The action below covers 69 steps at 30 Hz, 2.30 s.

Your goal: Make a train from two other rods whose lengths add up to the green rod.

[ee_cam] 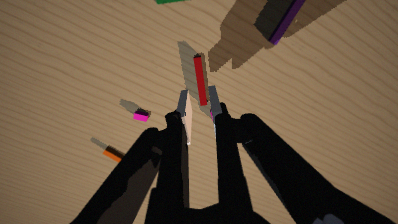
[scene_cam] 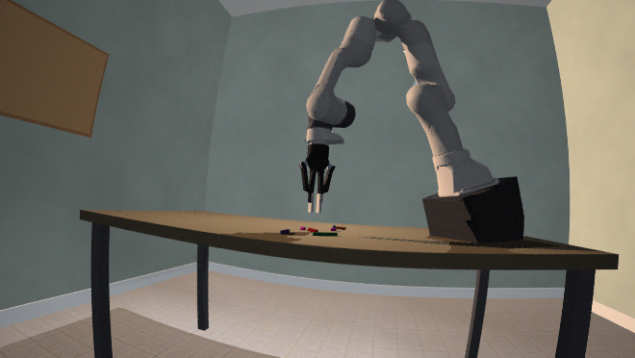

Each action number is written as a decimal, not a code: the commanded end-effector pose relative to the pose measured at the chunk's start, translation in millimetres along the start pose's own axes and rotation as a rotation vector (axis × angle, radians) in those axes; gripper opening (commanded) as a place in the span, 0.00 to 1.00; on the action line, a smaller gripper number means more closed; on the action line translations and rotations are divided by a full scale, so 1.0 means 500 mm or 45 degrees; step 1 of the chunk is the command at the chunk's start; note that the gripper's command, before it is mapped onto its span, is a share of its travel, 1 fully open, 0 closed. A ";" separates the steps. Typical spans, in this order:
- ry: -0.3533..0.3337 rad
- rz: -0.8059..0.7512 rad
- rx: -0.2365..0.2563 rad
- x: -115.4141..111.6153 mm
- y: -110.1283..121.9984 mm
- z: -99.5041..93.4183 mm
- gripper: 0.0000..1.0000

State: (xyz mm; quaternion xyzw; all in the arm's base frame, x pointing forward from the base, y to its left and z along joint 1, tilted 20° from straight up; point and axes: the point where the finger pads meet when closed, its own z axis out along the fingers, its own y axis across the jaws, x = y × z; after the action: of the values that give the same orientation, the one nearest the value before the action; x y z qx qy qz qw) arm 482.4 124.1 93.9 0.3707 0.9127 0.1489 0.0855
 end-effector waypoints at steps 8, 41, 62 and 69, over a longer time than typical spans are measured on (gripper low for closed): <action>0.001 0.025 0.003 0.000 0.002 -0.001 0.15; 0.001 0.025 0.004 0.001 0.004 0.055 0.15; 0.001 0.025 0.004 0.002 0.004 0.096 0.15; 0.001 0.025 0.004 0.002 0.005 0.098 0.15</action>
State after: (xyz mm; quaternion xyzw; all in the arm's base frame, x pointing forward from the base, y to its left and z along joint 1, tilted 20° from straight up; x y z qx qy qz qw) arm 493.0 136.5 47.3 0.3713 0.9131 0.1479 0.0803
